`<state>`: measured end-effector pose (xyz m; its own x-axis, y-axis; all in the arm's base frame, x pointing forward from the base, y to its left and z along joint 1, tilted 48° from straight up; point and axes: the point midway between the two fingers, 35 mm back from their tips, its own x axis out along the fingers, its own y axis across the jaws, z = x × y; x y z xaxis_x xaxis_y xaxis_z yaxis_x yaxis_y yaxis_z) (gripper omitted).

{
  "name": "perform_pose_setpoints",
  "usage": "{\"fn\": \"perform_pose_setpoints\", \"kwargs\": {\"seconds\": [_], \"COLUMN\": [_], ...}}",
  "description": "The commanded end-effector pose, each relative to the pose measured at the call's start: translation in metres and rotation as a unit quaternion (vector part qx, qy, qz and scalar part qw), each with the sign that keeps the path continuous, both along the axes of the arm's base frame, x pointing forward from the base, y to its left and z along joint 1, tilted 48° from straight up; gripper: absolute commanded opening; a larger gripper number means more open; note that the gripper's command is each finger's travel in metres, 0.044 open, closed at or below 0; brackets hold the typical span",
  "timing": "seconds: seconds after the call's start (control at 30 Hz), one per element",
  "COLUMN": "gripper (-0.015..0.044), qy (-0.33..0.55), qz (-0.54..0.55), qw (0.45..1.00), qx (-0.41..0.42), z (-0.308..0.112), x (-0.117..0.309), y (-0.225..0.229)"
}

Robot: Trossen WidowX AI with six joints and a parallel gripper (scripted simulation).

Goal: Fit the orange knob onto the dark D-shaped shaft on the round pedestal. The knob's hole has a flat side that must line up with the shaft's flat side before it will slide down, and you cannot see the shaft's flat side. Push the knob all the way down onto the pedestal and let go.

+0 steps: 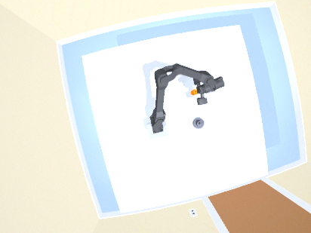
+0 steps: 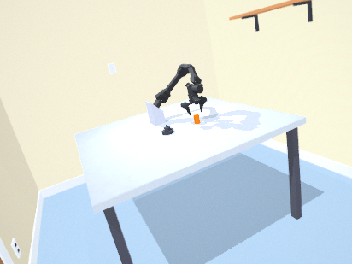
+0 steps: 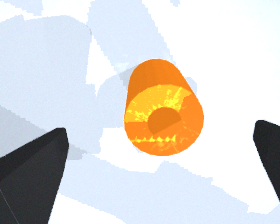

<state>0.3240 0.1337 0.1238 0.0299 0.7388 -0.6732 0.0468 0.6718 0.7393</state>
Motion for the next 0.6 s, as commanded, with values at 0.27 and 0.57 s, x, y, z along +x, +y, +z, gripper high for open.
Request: {"fn": "perform_pose_setpoints", "kwargs": {"seconds": [0.27,0.57], "gripper": [0.0440,0.0440], "qy": [0.002,0.002], "qz": [-0.002,-0.002], "qw": [1.000,1.000], "qx": [0.000,0.000], "z": [-0.014,-0.023], "x": [0.002,0.002], "y": [0.013,0.024]}}
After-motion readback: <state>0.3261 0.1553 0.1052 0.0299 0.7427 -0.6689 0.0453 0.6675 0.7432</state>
